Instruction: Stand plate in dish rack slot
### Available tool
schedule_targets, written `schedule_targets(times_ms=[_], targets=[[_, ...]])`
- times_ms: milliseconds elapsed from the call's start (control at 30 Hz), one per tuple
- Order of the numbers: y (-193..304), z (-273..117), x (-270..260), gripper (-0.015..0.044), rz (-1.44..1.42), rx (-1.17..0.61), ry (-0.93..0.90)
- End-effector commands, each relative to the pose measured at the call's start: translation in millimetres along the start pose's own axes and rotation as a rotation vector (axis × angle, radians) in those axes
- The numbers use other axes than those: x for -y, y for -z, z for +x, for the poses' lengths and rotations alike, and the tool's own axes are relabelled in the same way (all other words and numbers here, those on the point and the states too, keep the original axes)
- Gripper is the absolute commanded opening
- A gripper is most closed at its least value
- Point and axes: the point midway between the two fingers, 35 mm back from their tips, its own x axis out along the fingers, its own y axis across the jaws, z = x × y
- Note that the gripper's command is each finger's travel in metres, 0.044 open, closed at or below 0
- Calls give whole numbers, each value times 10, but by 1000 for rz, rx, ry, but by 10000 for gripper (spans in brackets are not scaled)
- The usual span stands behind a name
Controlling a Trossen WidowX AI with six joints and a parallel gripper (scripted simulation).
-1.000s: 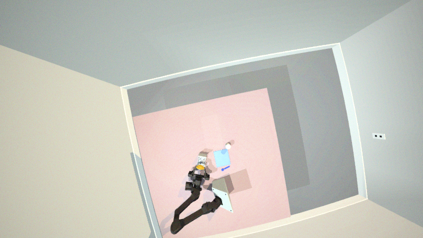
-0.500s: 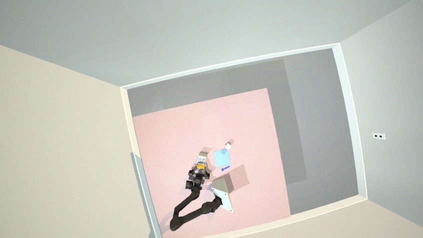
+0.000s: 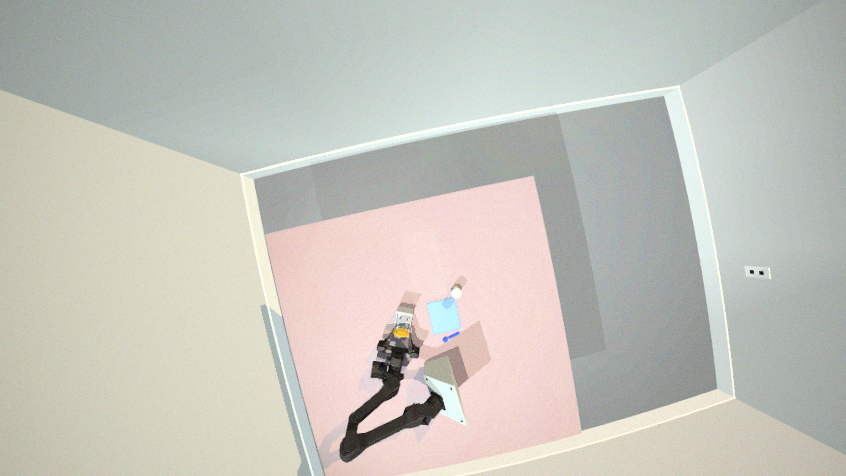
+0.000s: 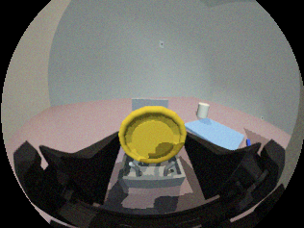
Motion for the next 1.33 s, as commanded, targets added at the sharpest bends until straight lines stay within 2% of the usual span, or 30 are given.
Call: schedule_targets(times_ms=[0, 67, 433, 900, 1100, 1300], targets=[[-1, 0, 0, 368, 0, 0, 0], [-1, 0, 0, 400, 0, 0, 0], [-51, 6, -13, 400, 2, 0, 2], [-1134, 22, -92, 400, 15, 25, -10], [-1146, 41, -82, 400, -5, 20, 0], [-1134, 211, 20, 400, -171, -41, 92]])
